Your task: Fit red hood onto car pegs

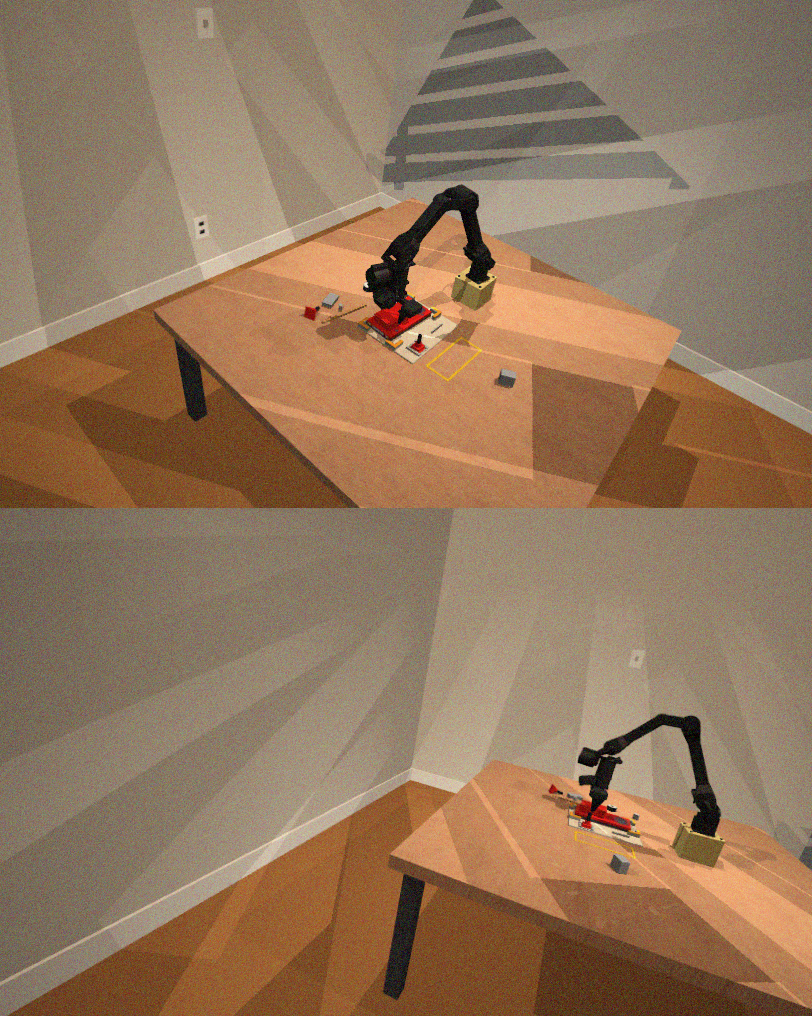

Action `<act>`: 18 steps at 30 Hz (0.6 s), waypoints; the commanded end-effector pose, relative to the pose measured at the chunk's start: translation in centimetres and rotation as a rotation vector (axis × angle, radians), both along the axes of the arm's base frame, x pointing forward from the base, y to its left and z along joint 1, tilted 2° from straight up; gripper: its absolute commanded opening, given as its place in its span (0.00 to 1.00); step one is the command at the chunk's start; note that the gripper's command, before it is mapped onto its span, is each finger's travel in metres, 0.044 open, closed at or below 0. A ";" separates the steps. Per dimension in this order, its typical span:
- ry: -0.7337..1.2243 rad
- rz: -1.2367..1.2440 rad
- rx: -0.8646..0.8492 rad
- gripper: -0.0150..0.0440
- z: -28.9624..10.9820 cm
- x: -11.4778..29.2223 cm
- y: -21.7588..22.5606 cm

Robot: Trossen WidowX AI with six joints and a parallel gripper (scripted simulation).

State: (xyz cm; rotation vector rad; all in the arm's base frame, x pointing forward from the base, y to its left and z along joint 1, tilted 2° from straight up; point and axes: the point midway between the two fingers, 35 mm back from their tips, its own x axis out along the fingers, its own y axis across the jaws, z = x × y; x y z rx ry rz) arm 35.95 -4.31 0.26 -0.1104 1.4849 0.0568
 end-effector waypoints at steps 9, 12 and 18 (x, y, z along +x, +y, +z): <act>0.004 0.000 0.001 1.00 1.5 0.1 0.0; 0.012 0.000 0.002 1.00 4.8 -0.1 0.1; 0.018 0.000 0.003 1.00 7.1 -0.4 0.2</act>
